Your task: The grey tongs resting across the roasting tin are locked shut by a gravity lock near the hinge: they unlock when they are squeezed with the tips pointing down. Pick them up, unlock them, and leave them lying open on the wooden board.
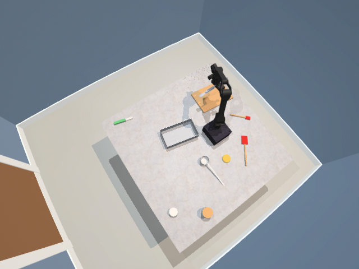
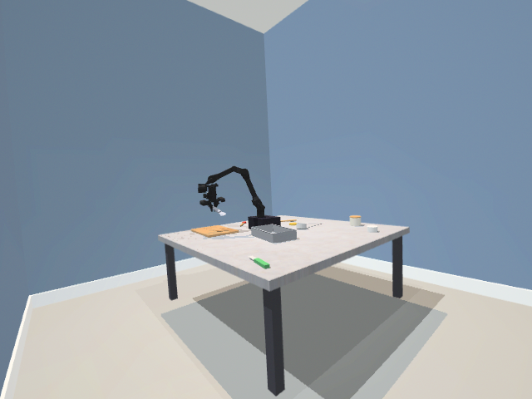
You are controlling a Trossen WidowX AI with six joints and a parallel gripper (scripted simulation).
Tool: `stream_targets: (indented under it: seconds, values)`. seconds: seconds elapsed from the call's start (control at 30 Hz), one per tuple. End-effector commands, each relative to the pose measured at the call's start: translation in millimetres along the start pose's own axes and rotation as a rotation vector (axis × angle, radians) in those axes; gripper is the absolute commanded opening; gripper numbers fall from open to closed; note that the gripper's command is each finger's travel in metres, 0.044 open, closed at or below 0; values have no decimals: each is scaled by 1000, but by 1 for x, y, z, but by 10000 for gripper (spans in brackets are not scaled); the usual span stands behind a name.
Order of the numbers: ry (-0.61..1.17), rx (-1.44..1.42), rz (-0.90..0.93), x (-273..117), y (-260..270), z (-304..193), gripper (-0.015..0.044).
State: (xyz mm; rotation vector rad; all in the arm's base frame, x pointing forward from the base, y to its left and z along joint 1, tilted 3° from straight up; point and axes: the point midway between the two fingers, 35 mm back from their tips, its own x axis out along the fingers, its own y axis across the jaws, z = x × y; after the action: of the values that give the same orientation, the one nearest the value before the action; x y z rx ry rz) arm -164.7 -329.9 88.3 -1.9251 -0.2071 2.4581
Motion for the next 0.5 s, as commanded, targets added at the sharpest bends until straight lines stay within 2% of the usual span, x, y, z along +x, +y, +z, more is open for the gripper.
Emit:
stream_targets:
  seconds: [0.0, 0.47]
  values:
    - [-121, 2, -18, -5, -1, 1, -150]
    - [-608, 24, -23, -34, -2, -2, -150]
